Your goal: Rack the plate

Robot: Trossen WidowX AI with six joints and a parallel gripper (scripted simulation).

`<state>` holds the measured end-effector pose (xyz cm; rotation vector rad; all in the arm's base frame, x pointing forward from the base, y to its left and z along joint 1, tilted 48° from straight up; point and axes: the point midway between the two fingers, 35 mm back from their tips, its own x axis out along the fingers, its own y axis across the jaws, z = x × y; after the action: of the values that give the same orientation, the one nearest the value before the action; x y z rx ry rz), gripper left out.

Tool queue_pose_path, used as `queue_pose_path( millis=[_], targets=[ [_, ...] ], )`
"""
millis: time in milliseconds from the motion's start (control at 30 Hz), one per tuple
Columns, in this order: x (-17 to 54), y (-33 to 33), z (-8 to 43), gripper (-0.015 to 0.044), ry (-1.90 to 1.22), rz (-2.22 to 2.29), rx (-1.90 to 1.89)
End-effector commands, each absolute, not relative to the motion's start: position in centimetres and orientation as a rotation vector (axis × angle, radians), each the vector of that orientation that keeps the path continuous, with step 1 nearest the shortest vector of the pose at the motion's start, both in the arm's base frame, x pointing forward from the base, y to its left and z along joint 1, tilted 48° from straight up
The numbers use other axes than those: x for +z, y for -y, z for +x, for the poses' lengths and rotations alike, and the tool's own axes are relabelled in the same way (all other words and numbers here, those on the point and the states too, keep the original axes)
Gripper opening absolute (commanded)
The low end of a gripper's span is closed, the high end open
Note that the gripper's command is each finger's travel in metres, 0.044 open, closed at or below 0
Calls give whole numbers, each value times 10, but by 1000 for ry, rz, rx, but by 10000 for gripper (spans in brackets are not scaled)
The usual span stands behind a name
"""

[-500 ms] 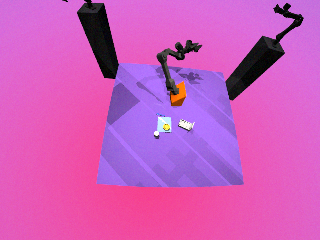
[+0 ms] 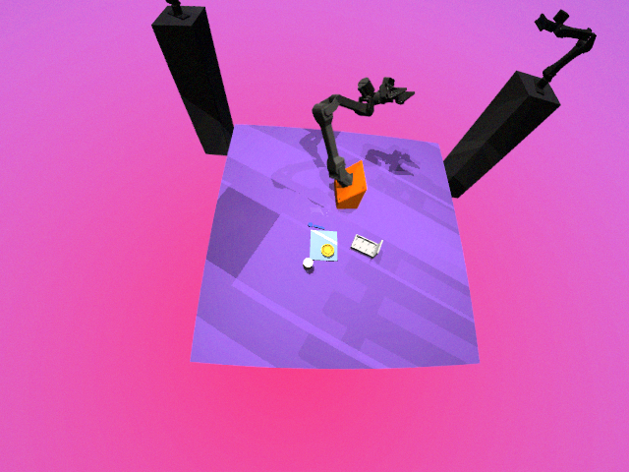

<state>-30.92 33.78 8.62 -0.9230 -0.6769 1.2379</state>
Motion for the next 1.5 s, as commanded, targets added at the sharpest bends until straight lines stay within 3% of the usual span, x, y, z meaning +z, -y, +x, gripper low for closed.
queue_pose_path(
  millis=[0, 467, 800, 1467],
  targets=[
    [84, -352, -291, 400, 655, -956, 1206],
    [75, -430, -162, 400, 441, -1094, 986],
    [77, -446, -95, 400, 302, -1065, 895],
    [62, -428, 122, 400, -79, -1167, 569]
  ],
)
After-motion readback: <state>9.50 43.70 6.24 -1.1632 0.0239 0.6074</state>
